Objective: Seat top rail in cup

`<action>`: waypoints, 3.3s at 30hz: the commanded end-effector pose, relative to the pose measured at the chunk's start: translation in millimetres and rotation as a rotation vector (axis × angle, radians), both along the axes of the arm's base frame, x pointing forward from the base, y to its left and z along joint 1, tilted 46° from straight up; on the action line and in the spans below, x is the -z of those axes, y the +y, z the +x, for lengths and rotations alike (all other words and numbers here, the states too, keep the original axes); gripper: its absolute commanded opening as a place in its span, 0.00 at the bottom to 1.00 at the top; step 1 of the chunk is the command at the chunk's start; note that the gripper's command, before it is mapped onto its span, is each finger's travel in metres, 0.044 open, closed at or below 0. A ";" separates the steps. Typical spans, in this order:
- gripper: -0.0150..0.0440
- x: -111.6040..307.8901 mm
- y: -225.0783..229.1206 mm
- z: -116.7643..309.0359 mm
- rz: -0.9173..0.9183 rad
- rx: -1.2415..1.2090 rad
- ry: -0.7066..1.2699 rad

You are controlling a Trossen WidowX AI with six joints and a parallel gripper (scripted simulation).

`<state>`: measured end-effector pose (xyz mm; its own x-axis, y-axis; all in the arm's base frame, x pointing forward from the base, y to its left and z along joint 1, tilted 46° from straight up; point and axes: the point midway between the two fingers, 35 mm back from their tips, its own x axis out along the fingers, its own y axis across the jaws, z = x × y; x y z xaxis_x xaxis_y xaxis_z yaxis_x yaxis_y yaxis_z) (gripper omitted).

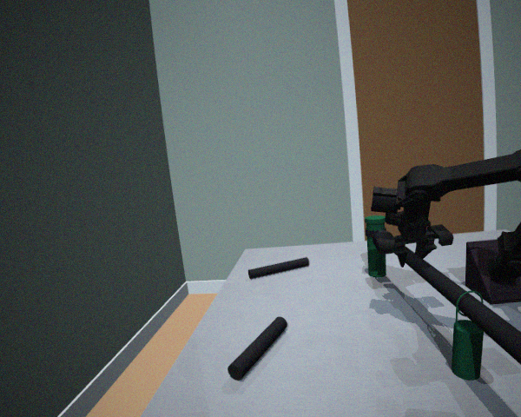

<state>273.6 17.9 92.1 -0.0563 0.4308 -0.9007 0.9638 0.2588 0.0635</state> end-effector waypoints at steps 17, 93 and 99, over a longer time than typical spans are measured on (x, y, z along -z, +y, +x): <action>0.25 -2.2 -2.9 2.9 0.000 0.000 0.001; 0.25 11.5 -20.4 8.7 0.010 -0.011 0.015; 0.25 10.5 -15.0 8.1 0.022 -0.020 0.019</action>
<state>281.5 4.7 81.9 -0.0844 0.4525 -0.8878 0.9589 0.2792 0.0511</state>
